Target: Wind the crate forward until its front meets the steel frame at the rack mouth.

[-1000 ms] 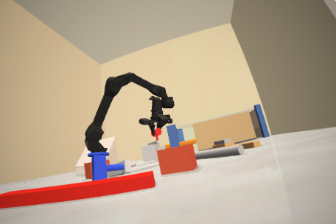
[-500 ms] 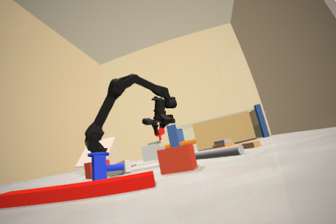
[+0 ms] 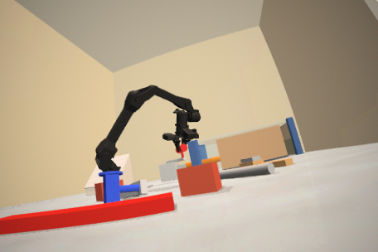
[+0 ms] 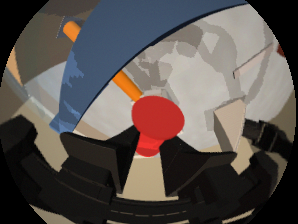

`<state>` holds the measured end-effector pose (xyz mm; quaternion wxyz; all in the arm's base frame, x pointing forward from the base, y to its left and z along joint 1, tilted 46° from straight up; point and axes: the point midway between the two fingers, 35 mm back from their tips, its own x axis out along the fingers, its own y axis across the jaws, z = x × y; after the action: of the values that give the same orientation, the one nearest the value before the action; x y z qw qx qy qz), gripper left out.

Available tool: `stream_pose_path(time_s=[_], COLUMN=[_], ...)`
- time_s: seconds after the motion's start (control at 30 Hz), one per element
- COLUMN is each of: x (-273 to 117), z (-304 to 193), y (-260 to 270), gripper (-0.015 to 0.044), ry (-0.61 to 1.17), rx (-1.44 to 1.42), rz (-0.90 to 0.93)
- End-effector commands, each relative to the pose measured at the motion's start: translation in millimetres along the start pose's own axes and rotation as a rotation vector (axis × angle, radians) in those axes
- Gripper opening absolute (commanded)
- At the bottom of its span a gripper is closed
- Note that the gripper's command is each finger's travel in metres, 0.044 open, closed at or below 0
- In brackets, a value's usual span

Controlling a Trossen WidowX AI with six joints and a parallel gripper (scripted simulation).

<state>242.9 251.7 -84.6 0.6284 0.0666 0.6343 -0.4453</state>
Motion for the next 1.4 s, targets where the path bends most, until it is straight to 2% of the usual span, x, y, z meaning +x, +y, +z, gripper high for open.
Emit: stream_pose_path(time_s=[0.0, 1.37], x=[4.4, 17.4], z=[-4.5, -36.3], y=[12.5, 46.4], gripper=[0.0, 0.0], ry=[0.003, 0.005], rx=[0.004, 0.004], rz=[0.02, 0.022])
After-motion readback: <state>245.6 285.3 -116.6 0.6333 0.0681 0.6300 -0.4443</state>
